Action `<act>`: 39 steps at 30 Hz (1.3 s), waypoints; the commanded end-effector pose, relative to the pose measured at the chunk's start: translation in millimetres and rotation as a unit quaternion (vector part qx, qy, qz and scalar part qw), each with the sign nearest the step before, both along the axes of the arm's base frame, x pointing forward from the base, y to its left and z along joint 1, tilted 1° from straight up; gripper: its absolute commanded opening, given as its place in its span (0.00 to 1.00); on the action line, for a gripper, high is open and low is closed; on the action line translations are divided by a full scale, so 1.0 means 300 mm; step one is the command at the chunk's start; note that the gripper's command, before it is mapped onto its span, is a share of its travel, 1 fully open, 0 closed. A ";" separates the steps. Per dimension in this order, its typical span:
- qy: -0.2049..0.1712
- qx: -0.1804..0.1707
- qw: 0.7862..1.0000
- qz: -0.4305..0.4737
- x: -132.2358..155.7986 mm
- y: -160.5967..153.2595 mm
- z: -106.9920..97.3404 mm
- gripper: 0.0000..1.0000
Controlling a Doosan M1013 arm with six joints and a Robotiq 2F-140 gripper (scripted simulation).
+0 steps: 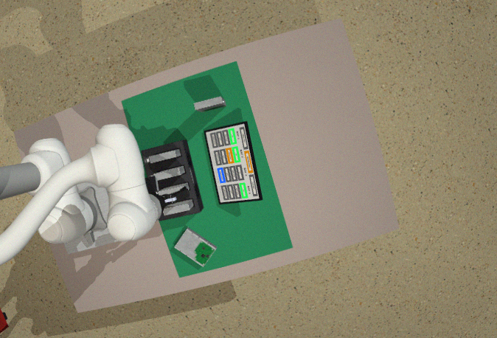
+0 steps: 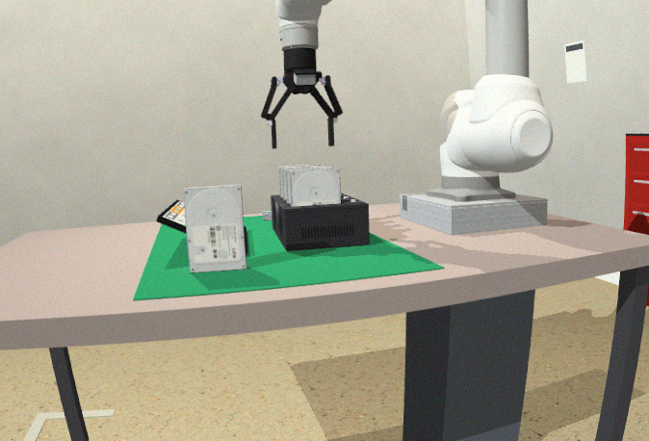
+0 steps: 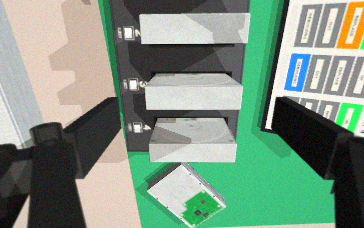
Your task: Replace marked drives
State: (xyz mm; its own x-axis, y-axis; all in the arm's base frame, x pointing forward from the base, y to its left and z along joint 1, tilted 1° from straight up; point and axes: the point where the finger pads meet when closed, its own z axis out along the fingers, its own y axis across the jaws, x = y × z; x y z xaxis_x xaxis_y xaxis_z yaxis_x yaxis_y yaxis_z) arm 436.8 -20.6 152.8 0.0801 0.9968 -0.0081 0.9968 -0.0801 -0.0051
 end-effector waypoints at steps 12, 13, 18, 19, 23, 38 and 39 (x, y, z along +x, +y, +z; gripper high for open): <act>0.000 0.000 1.000 0.000 0.001 0.000 0.039 0.10; 0.000 0.000 1.000 0.000 0.001 0.000 0.039 0.10; 0.000 0.000 1.000 0.000 0.001 0.000 0.039 0.10; 0.000 0.000 1.000 0.000 0.001 0.000 0.039 0.10; 0.000 0.000 1.000 0.000 0.001 0.000 0.039 0.10; 0.000 0.000 1.000 0.000 0.001 0.000 0.039 0.10; 0.000 0.000 1.000 0.000 0.001 0.000 0.039 0.10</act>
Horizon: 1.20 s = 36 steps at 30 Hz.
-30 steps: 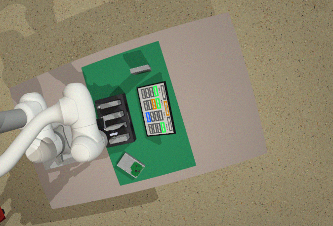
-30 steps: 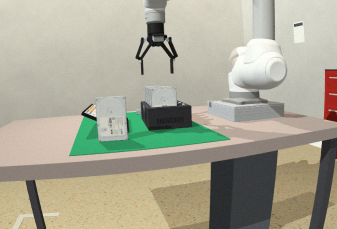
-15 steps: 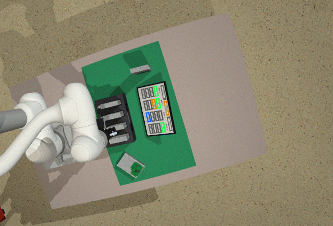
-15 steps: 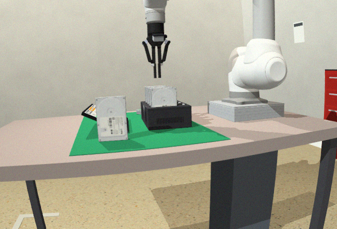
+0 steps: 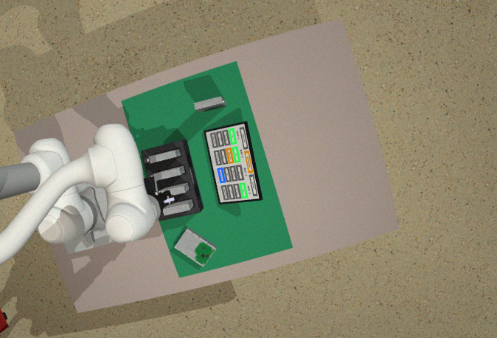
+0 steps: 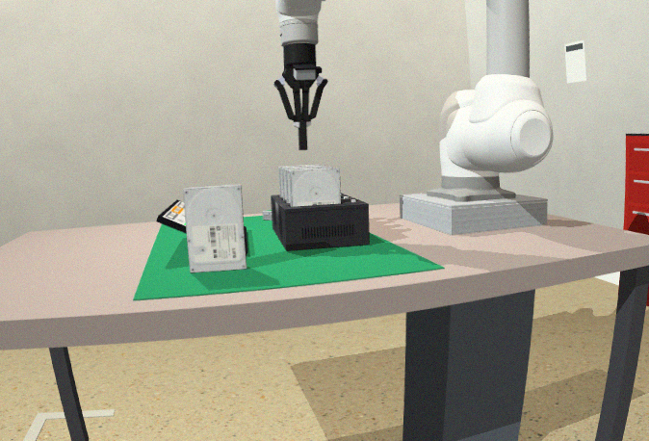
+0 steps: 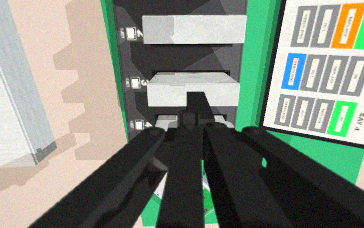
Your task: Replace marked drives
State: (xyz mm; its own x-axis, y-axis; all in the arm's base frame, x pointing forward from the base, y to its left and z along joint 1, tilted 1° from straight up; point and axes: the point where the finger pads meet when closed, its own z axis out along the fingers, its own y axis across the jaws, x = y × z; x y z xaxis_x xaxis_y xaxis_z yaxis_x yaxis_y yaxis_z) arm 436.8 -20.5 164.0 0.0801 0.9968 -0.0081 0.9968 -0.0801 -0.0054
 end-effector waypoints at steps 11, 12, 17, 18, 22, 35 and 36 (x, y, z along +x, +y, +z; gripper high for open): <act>0.000 0.000 0.999 0.042 0.007 -0.091 0.002 0.10; 0.000 0.001 0.998 0.062 0.007 -0.133 0.003 0.10; 0.001 0.001 0.990 0.138 -0.003 -0.301 0.004 0.10; 0.001 0.001 0.986 0.167 -0.011 -0.366 0.005 0.10; 0.002 0.001 0.961 0.276 -0.059 -0.540 0.006 0.10; 0.002 0.002 0.934 0.358 -0.146 -0.791 0.008 0.89; 0.002 0.002 0.934 0.358 -0.146 -0.791 0.008 0.89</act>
